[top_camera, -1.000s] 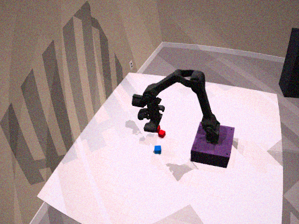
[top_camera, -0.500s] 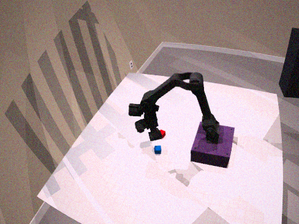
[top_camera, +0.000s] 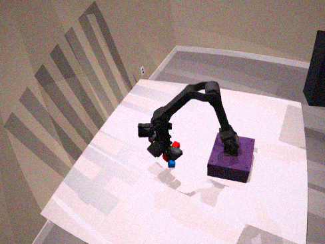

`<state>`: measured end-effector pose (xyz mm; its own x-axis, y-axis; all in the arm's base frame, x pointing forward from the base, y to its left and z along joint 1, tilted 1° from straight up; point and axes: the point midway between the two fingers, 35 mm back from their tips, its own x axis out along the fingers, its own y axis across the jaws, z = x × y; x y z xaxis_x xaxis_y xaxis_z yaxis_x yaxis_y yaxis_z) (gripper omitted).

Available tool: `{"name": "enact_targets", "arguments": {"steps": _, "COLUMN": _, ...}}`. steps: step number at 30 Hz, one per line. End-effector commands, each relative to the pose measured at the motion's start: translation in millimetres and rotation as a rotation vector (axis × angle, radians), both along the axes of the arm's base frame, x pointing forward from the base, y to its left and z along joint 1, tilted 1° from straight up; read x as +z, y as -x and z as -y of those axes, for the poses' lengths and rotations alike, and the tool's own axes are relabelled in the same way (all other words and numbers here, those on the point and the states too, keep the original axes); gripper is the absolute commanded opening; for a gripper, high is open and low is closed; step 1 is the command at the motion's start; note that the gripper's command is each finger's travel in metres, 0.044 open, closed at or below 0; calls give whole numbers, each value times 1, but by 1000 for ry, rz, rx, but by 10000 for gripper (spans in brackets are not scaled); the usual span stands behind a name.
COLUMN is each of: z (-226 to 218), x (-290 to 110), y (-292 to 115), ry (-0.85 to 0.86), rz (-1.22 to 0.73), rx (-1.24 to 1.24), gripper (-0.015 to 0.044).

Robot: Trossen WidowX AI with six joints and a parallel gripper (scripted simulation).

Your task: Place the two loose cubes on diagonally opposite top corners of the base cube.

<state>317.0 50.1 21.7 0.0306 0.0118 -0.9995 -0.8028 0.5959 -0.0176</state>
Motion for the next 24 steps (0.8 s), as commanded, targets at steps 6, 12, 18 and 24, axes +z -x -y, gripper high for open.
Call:
{"name": "enact_targets", "arguments": {"steps": 6, "z": -5, "x": -1, "y": 1, "ry": 3, "rz": 1, "rx": 64, "gripper": 105}}
{"name": "enact_targets", "arguments": {"steps": 12, "z": -6, "x": -3, "y": 1, "ry": 3, "rz": 1, "rx": 64, "gripper": 105}}
{"name": "enact_targets", "arguments": {"steps": 18, "z": -6, "x": -19, "y": 0, "ry": 2, "rz": 1, "rx": 67, "gripper": 105}}
{"name": "enact_targets", "arguments": {"steps": 24, "z": -7, "x": -28, "y": 0, "ry": 3, "rz": 1, "rx": 68, "gripper": 105}}
